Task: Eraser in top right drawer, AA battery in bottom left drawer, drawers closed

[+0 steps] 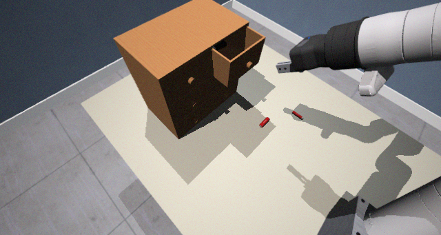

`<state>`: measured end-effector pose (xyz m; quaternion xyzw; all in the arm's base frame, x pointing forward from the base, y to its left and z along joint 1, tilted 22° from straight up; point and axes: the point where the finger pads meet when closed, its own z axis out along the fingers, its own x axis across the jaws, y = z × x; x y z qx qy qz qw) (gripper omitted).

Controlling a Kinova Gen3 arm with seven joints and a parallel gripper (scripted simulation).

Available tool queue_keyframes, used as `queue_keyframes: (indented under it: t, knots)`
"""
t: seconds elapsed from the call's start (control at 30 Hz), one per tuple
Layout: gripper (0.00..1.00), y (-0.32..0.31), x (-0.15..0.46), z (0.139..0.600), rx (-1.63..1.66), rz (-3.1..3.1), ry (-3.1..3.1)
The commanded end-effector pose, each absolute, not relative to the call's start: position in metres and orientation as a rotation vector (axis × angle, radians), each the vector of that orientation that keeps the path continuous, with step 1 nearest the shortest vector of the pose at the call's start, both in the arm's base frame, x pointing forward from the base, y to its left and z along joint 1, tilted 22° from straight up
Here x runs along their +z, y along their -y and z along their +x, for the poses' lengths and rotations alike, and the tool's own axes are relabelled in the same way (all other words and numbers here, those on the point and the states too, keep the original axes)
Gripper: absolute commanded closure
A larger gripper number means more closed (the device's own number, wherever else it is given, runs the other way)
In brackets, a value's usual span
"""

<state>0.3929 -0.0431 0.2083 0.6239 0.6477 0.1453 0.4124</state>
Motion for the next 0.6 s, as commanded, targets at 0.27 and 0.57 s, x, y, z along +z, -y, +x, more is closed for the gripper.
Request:
queue_keyframes:
  t: [0.27, 0.57]
  knots:
    - [1.00, 0.056, 0.196, 0.396, 0.357, 1.559, -1.606]
    - [1.00, 0.062, 0.186, 0.404, 0.356, 1.558, -1.606]
